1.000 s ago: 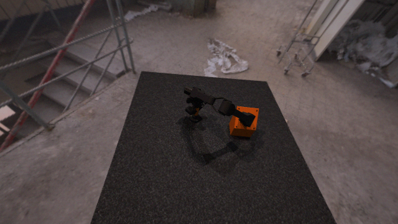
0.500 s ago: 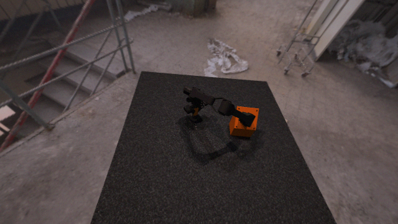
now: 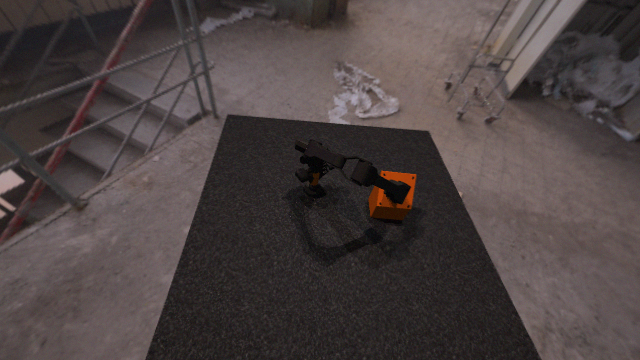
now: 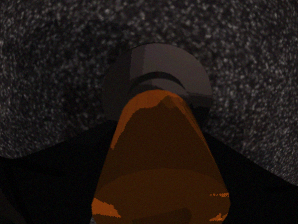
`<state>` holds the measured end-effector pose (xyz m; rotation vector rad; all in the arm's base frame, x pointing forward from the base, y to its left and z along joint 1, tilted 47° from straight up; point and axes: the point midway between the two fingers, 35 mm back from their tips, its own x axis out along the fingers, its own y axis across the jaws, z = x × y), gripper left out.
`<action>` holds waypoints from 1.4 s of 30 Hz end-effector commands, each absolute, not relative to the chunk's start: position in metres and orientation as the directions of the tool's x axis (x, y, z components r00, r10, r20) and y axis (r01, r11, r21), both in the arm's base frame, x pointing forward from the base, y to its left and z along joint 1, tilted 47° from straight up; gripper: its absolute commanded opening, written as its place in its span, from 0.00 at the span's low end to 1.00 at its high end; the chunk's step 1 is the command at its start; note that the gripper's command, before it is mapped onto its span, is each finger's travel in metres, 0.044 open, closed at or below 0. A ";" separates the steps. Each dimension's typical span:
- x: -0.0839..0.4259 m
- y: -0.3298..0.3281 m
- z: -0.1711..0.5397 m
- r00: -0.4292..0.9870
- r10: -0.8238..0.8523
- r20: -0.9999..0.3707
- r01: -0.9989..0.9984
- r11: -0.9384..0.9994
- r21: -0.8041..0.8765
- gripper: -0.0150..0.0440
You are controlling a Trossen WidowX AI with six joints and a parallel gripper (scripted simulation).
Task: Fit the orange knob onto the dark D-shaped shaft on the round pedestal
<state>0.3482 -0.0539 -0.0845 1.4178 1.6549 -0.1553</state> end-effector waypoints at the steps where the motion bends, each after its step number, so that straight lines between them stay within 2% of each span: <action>1: 0.348 -0.056 -0.083 0.093 0.716 -0.692 0.870 0.279 0.407 0.25; 5: 0.346 -0.055 -0.084 0.093 0.716 -0.691 0.923 0.198 0.330 0.25; 42: 0.348 -0.055 -0.085 0.093 0.716 -0.691 0.923 0.198 0.330 0.25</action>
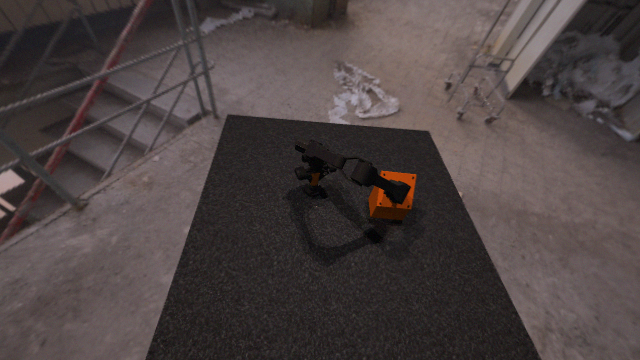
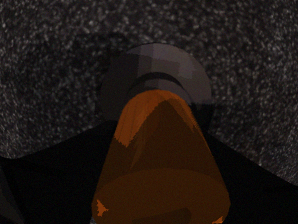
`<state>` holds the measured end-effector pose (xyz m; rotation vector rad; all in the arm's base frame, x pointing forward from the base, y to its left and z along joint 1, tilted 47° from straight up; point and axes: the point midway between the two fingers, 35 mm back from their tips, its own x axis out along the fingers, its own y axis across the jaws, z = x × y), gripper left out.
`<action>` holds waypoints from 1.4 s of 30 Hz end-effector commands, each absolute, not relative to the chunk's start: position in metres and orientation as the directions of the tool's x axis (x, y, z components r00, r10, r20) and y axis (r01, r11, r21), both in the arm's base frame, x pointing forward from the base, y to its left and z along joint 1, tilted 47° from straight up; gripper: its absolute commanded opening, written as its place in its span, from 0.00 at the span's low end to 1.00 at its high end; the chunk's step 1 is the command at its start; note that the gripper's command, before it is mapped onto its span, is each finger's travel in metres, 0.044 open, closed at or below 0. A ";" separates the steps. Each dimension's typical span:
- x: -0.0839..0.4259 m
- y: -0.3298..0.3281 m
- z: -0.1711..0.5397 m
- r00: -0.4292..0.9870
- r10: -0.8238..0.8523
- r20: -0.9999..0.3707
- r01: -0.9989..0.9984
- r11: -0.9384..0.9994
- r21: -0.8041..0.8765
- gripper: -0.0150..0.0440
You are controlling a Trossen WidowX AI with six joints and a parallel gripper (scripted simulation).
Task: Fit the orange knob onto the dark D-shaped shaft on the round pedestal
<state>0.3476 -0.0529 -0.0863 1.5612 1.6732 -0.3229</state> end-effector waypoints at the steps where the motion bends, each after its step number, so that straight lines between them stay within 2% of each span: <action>1: 0.347 -0.056 -0.084 0.093 0.716 -0.692 0.923 0.198 0.330 0.25; 5: 0.346 -0.056 -0.084 0.093 0.716 -0.692 0.932 0.181 0.313 0.25; 11: 0.343 -0.056 -0.085 0.093 0.716 -0.692 0.981 0.055 0.189 0.25; 42: 0.348 -0.054 -0.086 0.093 0.716 -0.691 0.980 0.055 0.189 0.25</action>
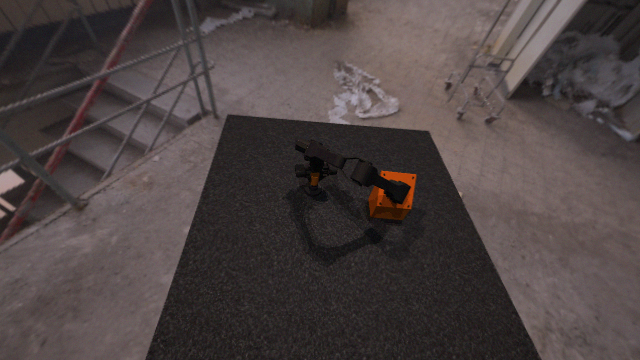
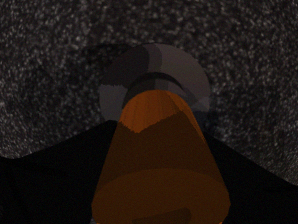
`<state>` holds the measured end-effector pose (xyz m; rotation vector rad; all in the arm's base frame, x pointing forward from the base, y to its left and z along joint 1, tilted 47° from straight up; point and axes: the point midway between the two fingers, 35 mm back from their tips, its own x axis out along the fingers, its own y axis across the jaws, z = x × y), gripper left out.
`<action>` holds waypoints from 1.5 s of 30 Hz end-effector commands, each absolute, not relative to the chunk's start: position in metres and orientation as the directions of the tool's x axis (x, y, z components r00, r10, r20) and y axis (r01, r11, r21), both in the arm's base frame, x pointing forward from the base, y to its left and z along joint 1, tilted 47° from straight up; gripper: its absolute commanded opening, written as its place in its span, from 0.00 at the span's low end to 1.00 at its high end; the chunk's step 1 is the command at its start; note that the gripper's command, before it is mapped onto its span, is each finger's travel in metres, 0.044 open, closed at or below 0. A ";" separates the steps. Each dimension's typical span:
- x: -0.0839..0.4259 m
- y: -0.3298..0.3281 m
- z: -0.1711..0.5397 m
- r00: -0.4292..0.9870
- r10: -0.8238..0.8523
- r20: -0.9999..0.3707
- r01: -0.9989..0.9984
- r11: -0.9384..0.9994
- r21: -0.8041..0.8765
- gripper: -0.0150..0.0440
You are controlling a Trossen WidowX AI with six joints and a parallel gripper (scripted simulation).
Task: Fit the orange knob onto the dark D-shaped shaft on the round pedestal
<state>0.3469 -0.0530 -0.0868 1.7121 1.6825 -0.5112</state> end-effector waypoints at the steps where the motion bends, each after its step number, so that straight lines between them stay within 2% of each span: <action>1: 0.347 -0.055 -0.085 0.093 0.716 -0.691 0.980 0.055 0.189 0.25; 7: 0.345 -0.056 -0.084 0.093 0.716 -0.692 0.985 0.037 0.171 0.25; 13: 0.343 -0.056 -0.085 0.093 0.716 -0.692 0.995 -0.091 0.039 0.25; 45: 0.345 -0.056 -0.084 0.093 0.716 -0.692 0.995 -0.091 0.039 0.25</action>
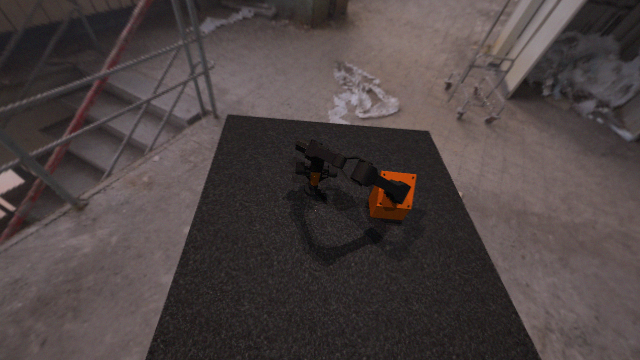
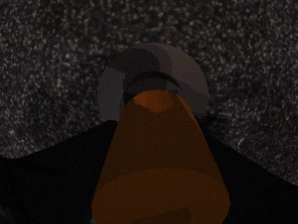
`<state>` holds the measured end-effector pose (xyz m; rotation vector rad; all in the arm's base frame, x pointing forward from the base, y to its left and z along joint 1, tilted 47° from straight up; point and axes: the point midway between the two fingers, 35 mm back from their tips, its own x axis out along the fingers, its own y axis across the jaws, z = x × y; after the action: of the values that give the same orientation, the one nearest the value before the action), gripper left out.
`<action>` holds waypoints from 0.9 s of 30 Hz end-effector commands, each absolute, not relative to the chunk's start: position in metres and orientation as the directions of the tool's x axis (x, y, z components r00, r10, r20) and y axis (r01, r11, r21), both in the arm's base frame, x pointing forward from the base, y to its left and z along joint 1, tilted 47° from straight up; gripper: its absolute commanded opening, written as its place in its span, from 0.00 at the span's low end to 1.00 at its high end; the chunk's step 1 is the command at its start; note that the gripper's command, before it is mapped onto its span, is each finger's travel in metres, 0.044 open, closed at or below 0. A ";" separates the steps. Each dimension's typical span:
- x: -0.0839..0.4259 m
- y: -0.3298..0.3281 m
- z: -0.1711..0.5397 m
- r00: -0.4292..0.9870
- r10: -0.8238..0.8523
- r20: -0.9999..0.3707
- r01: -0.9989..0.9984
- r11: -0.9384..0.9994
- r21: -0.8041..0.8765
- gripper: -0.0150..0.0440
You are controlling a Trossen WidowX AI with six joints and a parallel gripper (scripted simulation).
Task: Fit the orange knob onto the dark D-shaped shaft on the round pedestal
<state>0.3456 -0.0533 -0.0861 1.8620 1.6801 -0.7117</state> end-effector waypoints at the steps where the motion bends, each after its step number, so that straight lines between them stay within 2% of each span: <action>1: 0.345 -0.056 -0.084 0.093 0.716 -0.692 0.995 -0.091 0.039 0.25; 9: 0.343 -0.056 -0.085 0.093 0.716 -0.692 0.966 -0.233 -0.111 0.25; 27: 0.346 -0.052 -0.088 0.093 0.717 -0.691 0.966 -0.233 -0.111 0.25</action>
<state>0.3455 -0.0525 -0.0864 1.9990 1.6606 -0.9152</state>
